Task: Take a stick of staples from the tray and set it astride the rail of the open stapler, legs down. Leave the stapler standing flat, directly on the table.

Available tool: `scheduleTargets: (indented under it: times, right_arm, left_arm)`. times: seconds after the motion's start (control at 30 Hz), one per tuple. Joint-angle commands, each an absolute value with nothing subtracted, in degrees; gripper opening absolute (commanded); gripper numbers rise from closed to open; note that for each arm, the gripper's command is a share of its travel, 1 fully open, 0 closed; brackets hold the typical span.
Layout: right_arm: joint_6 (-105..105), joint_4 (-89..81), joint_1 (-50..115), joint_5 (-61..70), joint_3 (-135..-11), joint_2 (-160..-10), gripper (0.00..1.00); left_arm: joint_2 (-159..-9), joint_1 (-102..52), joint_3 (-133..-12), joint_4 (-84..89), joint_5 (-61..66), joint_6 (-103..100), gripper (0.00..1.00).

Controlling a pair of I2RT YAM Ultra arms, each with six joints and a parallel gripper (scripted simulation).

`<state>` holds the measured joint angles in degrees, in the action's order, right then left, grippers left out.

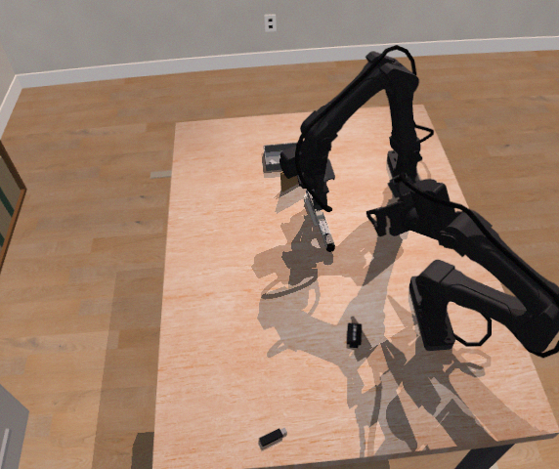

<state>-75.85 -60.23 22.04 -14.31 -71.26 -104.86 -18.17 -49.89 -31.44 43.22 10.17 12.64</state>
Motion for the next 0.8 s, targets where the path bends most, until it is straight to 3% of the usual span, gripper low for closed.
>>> scheduleTargets:
  times: [0.0,0.77]
  right_arm:
    - [-76.6,-59.7,22.0,-13.6,-70.8,-105.2,0.04]
    - [-76.0,-57.2,22.0,-14.3,-69.7,-105.7,0.04]
  left_arm:
    - [-17.3,-49.5,-31.9,43.1,10.4,12.7,1.0]
    - [-17.3,-49.5,-31.9,43.1,10.4,12.7,1.0]
